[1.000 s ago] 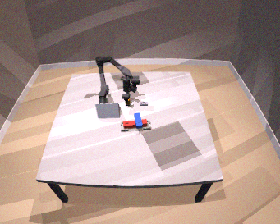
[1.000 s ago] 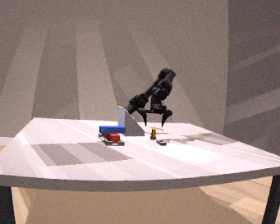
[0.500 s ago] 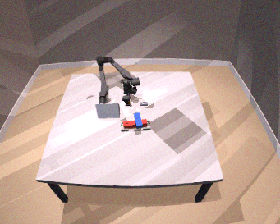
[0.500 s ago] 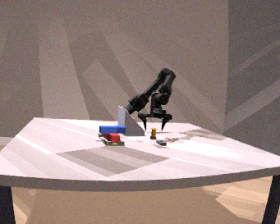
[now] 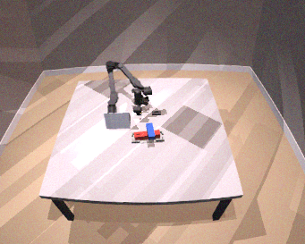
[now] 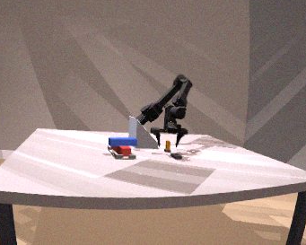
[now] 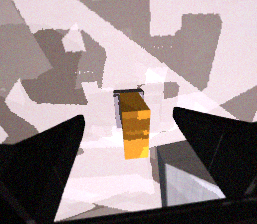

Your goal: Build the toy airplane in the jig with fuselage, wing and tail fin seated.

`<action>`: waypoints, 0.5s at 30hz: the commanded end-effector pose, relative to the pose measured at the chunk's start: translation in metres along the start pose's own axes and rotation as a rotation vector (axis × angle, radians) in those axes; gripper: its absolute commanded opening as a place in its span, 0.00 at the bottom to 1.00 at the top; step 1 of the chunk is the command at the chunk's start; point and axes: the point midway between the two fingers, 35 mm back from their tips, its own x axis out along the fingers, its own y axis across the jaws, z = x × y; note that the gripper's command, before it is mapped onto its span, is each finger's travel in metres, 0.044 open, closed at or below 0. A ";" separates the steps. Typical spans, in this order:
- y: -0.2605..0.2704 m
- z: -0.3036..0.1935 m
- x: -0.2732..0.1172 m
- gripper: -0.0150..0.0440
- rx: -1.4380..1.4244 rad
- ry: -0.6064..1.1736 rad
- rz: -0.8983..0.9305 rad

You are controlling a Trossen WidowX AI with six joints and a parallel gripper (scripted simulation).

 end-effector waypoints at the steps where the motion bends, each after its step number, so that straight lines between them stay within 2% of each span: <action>1: -0.001 -0.001 0.002 0.87 0.009 0.004 0.001; 13: -0.001 -0.001 0.002 0.33 0.009 0.004 0.001; 15: -0.001 -0.001 0.002 0.31 0.009 0.004 0.001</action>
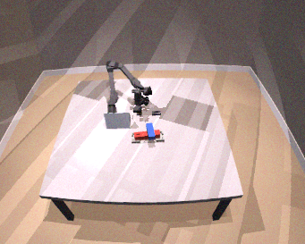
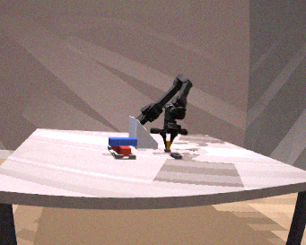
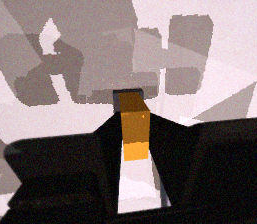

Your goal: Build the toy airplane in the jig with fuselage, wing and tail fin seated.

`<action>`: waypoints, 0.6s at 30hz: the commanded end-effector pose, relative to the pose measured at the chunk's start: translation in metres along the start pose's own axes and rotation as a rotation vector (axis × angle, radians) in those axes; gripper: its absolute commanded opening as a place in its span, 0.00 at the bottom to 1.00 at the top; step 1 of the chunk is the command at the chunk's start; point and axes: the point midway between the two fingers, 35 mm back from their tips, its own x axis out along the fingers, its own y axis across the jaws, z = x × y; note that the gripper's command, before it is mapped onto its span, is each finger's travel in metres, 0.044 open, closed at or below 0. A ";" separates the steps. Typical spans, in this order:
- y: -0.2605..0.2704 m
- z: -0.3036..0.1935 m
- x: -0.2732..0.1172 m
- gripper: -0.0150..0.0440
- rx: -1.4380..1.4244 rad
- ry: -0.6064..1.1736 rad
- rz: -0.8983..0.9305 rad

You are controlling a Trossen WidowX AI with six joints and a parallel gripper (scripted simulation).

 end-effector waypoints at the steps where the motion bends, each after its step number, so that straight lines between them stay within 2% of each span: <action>1: 0.000 0.000 0.000 0.30 0.005 0.001 0.001; 5: 0.000 0.000 0.000 0.25 0.005 0.001 0.001; 18: -0.002 0.003 -0.027 0.25 -0.002 0.012 -0.020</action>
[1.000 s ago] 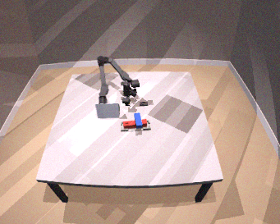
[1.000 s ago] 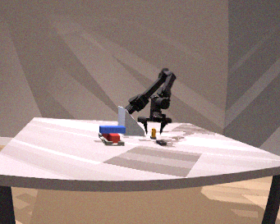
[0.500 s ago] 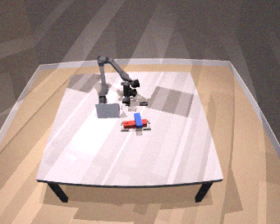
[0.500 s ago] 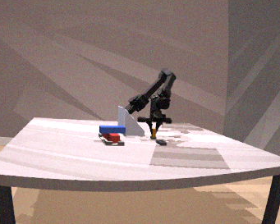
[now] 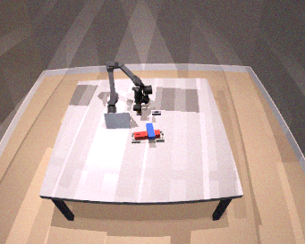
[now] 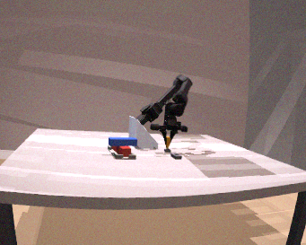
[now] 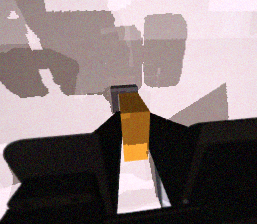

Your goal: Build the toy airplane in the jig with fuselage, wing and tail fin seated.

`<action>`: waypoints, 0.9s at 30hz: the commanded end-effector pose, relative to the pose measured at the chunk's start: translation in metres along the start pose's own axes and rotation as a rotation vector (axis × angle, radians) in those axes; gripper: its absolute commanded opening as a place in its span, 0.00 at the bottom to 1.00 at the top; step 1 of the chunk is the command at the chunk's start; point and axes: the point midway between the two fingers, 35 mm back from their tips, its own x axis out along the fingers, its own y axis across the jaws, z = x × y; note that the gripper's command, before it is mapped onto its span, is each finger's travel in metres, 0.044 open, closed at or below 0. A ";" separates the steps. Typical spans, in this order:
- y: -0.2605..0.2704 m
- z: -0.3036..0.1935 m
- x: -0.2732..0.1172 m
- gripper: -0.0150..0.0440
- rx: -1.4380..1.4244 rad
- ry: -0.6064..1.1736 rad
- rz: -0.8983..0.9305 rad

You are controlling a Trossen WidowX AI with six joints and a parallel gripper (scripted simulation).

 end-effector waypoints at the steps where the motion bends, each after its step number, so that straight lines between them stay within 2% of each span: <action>1: -0.001 0.003 -0.012 0.25 -0.008 -0.007 -0.009; 27: -0.003 0.004 -0.090 0.25 0.000 -0.015 -0.006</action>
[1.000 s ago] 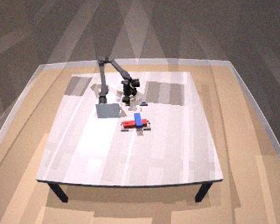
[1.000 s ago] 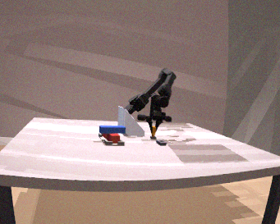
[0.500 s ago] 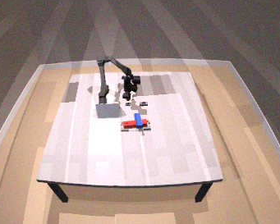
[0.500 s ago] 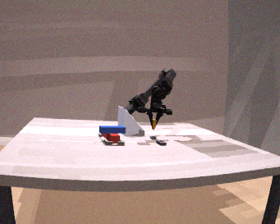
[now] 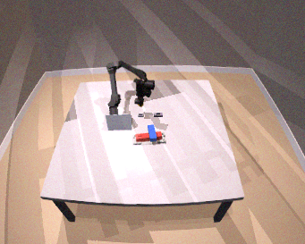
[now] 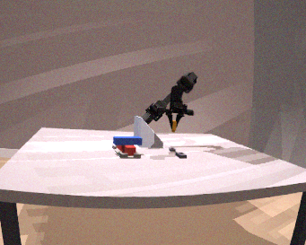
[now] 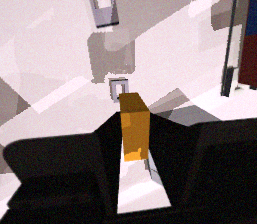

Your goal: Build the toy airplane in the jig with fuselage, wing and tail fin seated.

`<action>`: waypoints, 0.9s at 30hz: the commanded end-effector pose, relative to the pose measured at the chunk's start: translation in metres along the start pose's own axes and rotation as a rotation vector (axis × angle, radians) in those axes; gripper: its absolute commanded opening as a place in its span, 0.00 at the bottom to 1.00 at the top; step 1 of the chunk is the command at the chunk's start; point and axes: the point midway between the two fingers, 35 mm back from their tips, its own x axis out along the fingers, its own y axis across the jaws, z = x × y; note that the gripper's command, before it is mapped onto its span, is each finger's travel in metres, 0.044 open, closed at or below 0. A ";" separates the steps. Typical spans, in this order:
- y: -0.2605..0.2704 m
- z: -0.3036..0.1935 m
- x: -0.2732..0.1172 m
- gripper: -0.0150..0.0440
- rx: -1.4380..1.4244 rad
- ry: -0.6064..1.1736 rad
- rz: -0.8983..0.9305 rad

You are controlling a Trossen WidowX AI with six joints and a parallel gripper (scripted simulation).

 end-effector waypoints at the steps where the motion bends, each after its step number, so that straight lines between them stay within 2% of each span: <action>1: 0.000 -0.001 -0.013 0.25 -0.006 -0.003 0.000; 8: 0.002 -0.006 -0.033 0.25 -0.005 -0.004 0.012; 27: -0.034 0.016 -0.032 0.25 -0.050 -0.018 -0.008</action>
